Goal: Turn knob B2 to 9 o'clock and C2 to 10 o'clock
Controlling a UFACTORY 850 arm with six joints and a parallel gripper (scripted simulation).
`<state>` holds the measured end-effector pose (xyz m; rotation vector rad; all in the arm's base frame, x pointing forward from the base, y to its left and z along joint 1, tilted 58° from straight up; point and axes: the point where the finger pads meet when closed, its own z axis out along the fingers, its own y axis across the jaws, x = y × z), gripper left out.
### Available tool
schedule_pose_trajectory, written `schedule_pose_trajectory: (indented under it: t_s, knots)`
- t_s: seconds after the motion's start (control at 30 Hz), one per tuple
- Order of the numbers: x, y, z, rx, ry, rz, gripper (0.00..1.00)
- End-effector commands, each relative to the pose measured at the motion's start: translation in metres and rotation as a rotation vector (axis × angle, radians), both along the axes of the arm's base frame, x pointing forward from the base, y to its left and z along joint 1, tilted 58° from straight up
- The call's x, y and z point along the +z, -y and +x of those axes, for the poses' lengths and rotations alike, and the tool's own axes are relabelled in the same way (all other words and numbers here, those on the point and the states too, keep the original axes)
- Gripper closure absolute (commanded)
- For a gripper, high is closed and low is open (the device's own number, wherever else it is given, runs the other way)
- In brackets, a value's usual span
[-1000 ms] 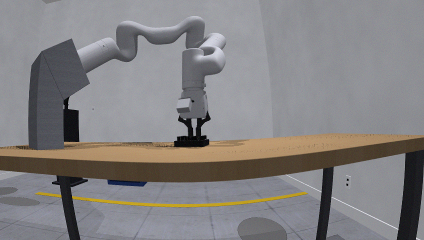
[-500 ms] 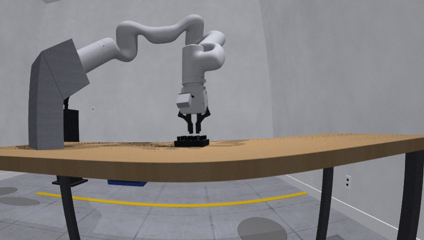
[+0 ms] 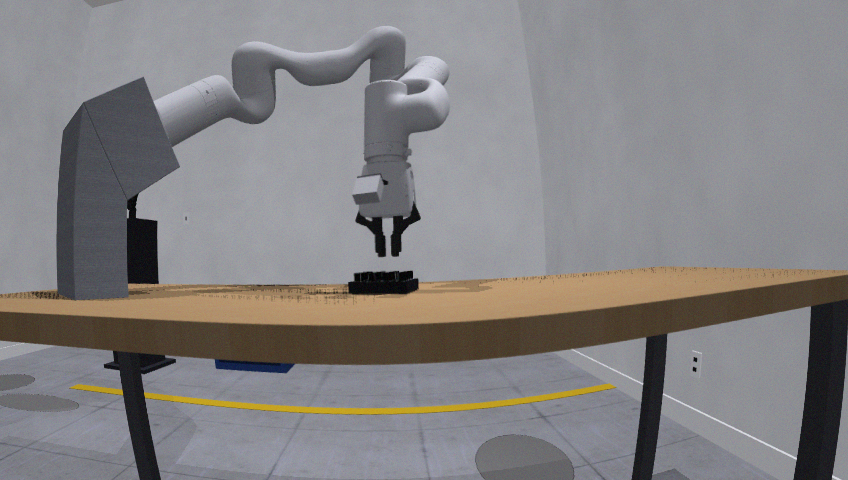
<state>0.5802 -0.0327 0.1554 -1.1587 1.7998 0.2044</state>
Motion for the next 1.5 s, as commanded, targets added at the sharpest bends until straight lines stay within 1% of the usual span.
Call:
schedule_pose_trajectory:
  t_s: [0.0, 0.17, 0.2, 0.37, 0.47, 0.87, 0.93, 1.1, 1.47]
  knots:
    - [0.000, 0.001, 0.000, -0.001, 0.001, 0.000, 0.81]
    - [0.000, 0.001, 0.000, -0.001, 0.001, 0.000, 0.81]
    - [0.000, 0.001, 0.000, -0.001, 0.001, 0.000, 0.00]
    - [0.002, 0.002, -0.001, -0.001, 0.001, 0.000, 0.00]
    - [0.006, 0.007, -0.007, -0.001, 0.001, 0.000, 0.00]
    - [0.046, 0.050, -0.053, -0.001, 0.001, 0.000, 0.00]
    - [0.046, 0.050, -0.053, -0.001, 0.001, 0.000, 0.00]
    - [0.058, 0.062, -0.067, -0.001, 0.001, -0.001, 0.00]
    - [0.061, 0.066, -0.070, -0.001, 0.001, -0.001, 0.00]
